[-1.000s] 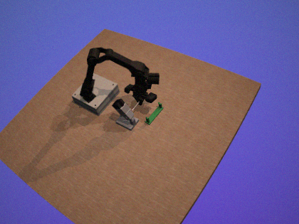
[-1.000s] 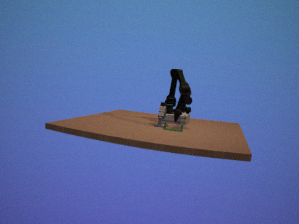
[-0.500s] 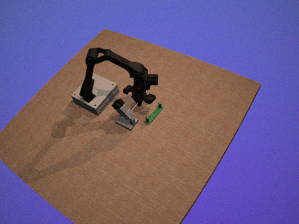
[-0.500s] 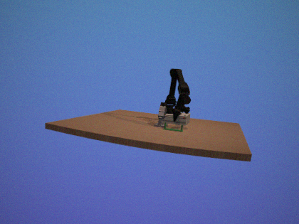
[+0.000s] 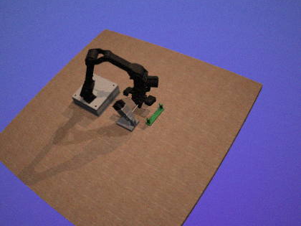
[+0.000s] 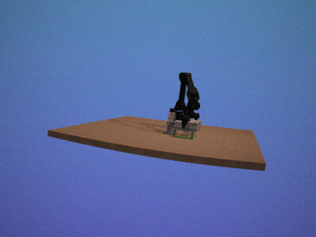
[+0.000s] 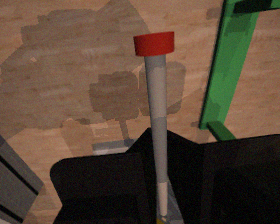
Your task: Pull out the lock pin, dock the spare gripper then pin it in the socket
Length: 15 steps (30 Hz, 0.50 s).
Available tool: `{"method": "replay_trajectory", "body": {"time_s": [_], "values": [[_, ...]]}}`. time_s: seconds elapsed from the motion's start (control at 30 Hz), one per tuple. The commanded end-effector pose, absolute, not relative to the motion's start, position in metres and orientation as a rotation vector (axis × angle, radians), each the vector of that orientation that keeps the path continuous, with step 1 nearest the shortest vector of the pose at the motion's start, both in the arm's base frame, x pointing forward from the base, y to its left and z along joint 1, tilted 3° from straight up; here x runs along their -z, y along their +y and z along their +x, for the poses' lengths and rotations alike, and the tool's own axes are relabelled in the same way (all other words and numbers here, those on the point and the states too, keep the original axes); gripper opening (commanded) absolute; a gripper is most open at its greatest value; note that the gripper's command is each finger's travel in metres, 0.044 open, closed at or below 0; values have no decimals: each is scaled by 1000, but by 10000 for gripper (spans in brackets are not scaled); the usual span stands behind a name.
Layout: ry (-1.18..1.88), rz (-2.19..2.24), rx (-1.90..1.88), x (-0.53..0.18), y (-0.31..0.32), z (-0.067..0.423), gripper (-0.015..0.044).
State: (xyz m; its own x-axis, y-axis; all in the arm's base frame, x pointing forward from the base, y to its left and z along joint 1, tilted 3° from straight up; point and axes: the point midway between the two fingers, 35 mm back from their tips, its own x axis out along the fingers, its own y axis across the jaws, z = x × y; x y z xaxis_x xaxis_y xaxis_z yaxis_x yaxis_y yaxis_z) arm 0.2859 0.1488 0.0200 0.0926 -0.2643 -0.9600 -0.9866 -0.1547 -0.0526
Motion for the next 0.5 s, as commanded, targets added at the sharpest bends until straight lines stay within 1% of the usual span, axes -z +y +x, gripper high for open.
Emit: {"method": "replay_trajectory", "body": {"time_s": [0.0,0.47], "values": [[1280,-1561,-1118,-19,145,285,0],[1277,-1562,-1116,-19,137,287,0]]}}
